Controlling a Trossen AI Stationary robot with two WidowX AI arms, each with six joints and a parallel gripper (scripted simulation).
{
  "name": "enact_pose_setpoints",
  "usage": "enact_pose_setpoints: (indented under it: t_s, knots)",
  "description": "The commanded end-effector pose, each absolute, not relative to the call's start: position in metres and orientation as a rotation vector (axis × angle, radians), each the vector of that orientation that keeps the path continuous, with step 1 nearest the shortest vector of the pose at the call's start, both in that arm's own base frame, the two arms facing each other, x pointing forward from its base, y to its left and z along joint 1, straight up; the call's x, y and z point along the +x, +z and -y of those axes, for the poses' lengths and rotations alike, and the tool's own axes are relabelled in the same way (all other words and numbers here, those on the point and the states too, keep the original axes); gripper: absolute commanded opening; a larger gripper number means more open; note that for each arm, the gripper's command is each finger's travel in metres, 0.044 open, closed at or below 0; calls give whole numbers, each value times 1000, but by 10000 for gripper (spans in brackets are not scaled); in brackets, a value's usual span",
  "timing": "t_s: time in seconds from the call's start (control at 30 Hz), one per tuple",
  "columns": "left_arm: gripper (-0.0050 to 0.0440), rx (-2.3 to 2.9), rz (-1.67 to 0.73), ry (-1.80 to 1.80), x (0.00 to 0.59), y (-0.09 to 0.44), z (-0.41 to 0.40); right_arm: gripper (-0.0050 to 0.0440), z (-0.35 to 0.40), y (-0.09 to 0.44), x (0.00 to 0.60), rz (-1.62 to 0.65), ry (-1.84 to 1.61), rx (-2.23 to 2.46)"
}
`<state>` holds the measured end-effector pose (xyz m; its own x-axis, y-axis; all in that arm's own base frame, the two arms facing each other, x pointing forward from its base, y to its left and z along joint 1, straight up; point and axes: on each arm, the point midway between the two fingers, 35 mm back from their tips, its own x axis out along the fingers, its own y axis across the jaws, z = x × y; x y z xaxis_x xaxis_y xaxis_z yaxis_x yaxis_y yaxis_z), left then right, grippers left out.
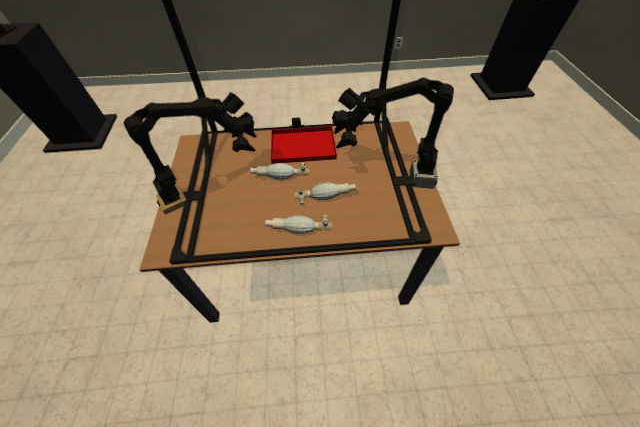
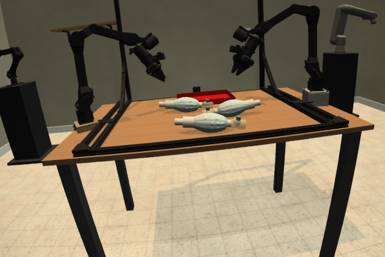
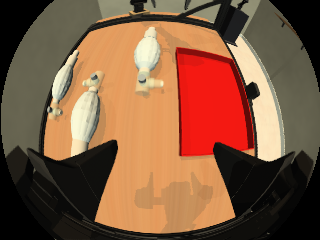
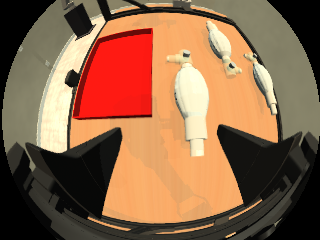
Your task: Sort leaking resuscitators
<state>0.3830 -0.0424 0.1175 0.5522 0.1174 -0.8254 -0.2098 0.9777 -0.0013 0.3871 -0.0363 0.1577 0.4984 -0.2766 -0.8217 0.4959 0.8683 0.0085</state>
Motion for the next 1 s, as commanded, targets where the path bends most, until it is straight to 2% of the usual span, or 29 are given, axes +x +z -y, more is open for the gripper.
enact_pose_setpoints:
  t_s: [0.0, 0.2, 0.4, 0.77, 0.97]
  knots:
    - [440, -114, -974, 212, 402, 110, 1, 409, 37, 158, 387, -937, -476, 258]
    - [440, -115, -976, 209, 422, 97, -72, 409, 37, 158, 387, -937, -476, 258]
    - [440, -115, -976, 209, 422, 97, -72, 409, 37, 158, 387, -937, -476, 258]
    - [440, -108, -957, 206, 426, 83, -152, 409, 37, 157, 387, -941, -475, 253]
    - [440, -108, -957, 206, 426, 83, -152, 409, 37, 157, 387, -941, -475, 253]
